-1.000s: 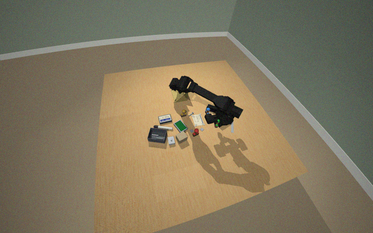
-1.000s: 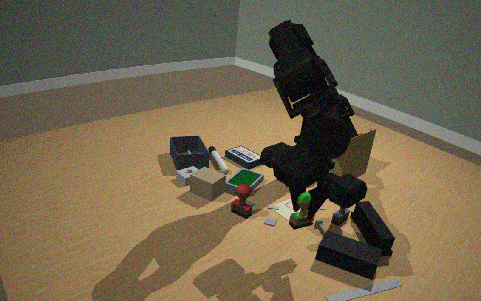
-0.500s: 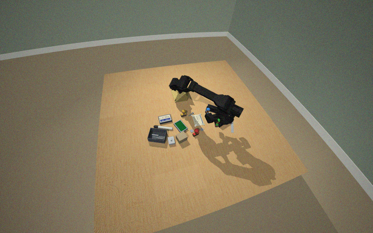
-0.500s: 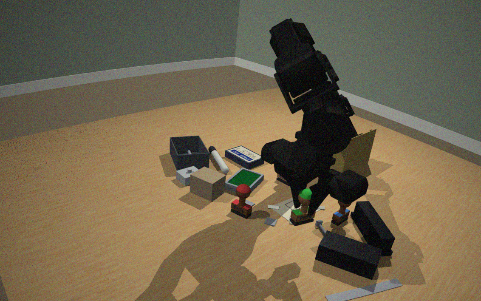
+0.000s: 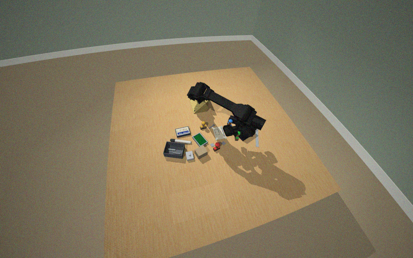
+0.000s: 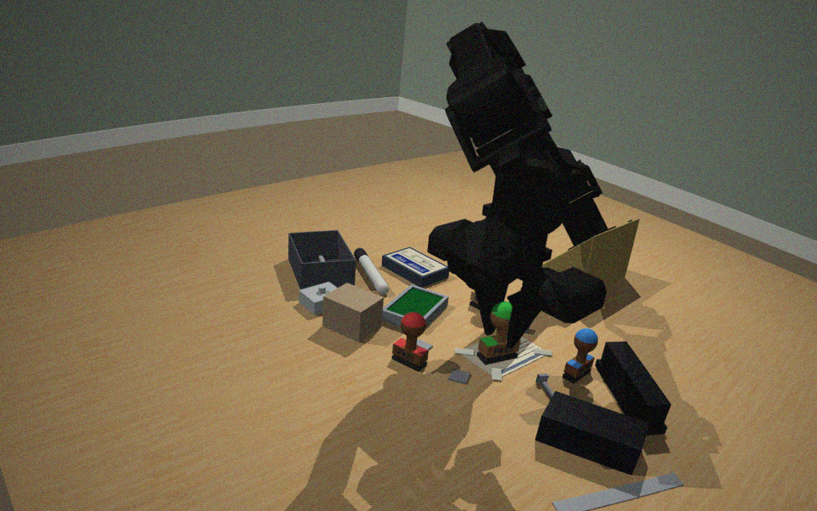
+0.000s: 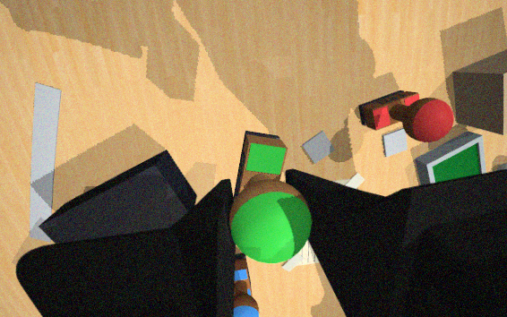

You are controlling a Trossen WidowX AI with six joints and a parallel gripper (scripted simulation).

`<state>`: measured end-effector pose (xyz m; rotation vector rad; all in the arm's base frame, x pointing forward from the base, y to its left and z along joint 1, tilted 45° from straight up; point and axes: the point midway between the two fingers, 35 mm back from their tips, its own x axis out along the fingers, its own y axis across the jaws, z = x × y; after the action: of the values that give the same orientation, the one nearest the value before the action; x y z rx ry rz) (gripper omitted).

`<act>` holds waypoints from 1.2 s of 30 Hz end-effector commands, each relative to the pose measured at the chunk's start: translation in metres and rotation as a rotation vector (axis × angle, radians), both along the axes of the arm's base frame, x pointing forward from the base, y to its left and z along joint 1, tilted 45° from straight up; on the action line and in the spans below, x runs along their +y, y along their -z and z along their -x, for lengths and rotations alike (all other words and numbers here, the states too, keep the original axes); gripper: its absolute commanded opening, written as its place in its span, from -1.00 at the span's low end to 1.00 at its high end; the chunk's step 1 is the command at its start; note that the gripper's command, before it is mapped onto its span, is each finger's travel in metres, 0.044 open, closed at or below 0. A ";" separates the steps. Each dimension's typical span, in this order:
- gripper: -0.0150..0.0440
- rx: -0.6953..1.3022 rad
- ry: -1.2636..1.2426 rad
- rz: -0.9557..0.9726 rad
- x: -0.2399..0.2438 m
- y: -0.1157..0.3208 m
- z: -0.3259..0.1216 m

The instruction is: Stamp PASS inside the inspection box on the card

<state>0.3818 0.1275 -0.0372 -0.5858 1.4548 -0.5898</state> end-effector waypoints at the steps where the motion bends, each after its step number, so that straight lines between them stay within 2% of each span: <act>1: -0.49 0.001 0.001 0.001 -0.017 -0.019 0.001; 18: -0.49 0.003 -0.001 0.001 -0.076 -0.081 0.022; 36: -0.49 0.005 0.001 0.012 -0.135 -0.129 0.066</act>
<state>0.3276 0.0048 0.0846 -0.5866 1.4540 -0.5958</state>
